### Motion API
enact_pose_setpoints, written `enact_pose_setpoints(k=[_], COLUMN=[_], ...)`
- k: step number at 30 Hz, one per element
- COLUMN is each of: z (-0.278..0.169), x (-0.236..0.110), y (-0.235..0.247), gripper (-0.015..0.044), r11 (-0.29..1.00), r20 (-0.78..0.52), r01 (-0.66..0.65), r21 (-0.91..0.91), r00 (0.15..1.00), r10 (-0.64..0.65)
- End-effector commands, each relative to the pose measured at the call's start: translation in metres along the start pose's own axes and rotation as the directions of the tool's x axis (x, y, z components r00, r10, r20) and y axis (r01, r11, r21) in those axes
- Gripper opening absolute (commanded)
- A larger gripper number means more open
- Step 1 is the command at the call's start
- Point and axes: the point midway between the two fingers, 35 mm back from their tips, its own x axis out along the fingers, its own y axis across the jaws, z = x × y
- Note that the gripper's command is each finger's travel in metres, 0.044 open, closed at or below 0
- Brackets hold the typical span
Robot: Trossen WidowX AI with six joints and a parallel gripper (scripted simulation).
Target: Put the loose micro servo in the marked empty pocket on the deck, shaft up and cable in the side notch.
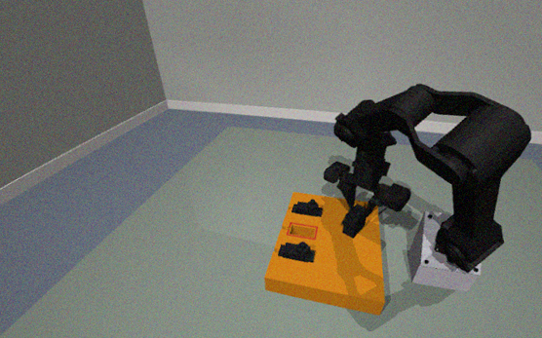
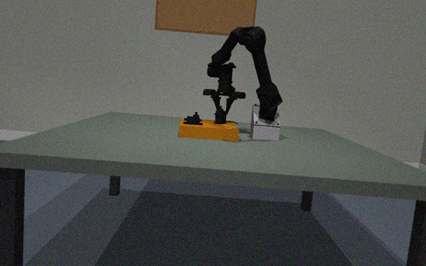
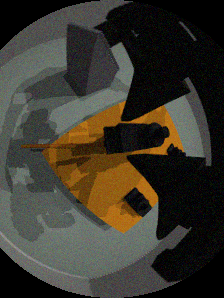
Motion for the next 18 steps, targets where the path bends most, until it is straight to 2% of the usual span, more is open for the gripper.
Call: enact_pose_setpoints(k=[1,5,8,13,18], z=[0.0,0.0,0.0,-0.001,-0.002], x=[0.001,0.001,-0.005,-0.027,-0.03], y=[0.0,0.0,0.001,-0.004,-0.005], gripper=[0.0092,0.0065,0.0,0.0,0.0], r11=[1.0,1.0,1.0,1.0,1.0], r20=[-0.003,-0.003,-0.003,-0.002,-0.002], r01=[-0.002,-0.002,-0.002,-0.002,-0.001], r21=[0.006,0.006,0.007,0.007,0.007], r00=[1.0,1.0,1.0,1.0,1.0], r10=[0.002,0.002,0.002,0.002,0.001])
